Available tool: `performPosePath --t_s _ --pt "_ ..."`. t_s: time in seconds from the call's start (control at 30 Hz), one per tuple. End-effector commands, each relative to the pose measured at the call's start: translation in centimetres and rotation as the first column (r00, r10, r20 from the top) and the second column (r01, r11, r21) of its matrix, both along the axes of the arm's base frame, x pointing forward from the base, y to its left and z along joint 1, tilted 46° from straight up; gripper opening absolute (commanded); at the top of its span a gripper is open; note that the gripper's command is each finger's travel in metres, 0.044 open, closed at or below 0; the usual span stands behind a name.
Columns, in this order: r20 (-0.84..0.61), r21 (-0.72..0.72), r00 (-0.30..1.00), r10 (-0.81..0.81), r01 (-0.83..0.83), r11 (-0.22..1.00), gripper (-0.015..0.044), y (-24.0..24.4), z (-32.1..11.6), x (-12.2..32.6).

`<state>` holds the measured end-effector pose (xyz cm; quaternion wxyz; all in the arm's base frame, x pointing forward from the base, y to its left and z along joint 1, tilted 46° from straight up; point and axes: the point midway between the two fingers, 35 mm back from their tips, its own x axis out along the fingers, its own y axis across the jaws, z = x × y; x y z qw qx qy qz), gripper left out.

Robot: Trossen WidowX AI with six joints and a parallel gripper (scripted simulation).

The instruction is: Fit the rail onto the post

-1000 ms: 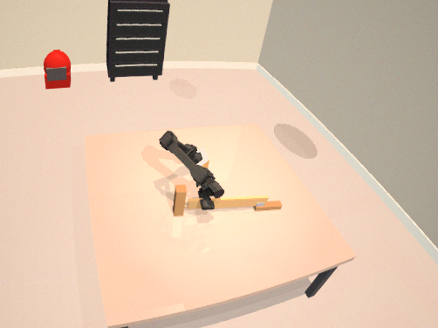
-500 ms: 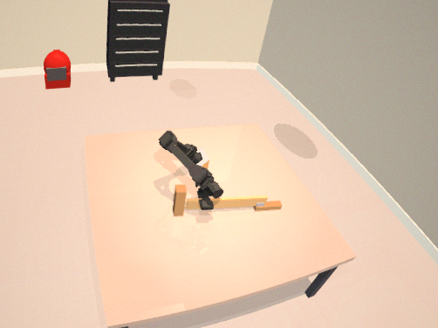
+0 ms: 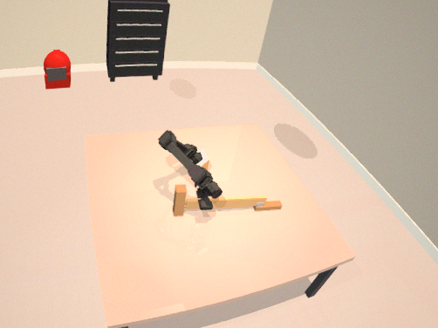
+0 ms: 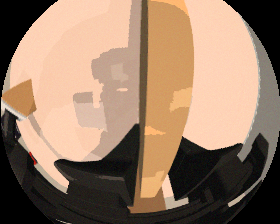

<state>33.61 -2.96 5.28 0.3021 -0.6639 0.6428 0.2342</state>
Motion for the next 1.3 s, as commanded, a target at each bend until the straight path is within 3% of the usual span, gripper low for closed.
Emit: performPosePath --t_s 0.0,1.27 --pt "0.003 0.001 1.000 0.004 -0.004 1.000 0.0000 -0.06 0.38 -0.02" --pt "0.003 0.000 1.000 0.004 -0.004 1.000 0.0000 -0.92 1.19 -0.11"
